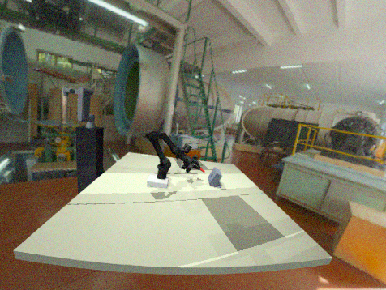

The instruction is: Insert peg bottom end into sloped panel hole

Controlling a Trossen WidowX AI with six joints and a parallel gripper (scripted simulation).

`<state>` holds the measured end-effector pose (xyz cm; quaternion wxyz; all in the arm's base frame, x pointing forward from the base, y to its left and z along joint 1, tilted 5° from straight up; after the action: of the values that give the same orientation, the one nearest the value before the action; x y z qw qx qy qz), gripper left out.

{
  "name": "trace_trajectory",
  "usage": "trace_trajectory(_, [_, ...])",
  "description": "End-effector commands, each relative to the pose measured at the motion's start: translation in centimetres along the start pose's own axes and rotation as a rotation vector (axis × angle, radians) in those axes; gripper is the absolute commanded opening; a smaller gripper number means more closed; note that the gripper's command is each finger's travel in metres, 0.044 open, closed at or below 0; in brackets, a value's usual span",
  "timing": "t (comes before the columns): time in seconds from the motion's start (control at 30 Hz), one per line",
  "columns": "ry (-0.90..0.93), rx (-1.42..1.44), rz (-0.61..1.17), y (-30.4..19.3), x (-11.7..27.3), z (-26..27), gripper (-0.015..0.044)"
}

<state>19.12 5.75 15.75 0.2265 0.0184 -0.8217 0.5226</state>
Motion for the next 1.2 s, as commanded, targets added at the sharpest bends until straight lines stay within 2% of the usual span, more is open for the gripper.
trace_trajectory(0.0, [-0.002,-0.009,0.006,0.1,-0.2,0.0,0.0000])
trace_trajectory(1.17, [-0.045,-0.054,0.037,0.4,-2.4,-0.5,0.0000])
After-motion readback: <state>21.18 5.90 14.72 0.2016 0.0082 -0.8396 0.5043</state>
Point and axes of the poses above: the point midway between the two fingers, 35 mm back from their tips, its own x axis back along the fingers, its own z axis across the jaws, y = z × x, the point moved 9 cm from there along x, back along the fingers, and after that the axes turned 5 degrees about x, right-handed, at the moved point
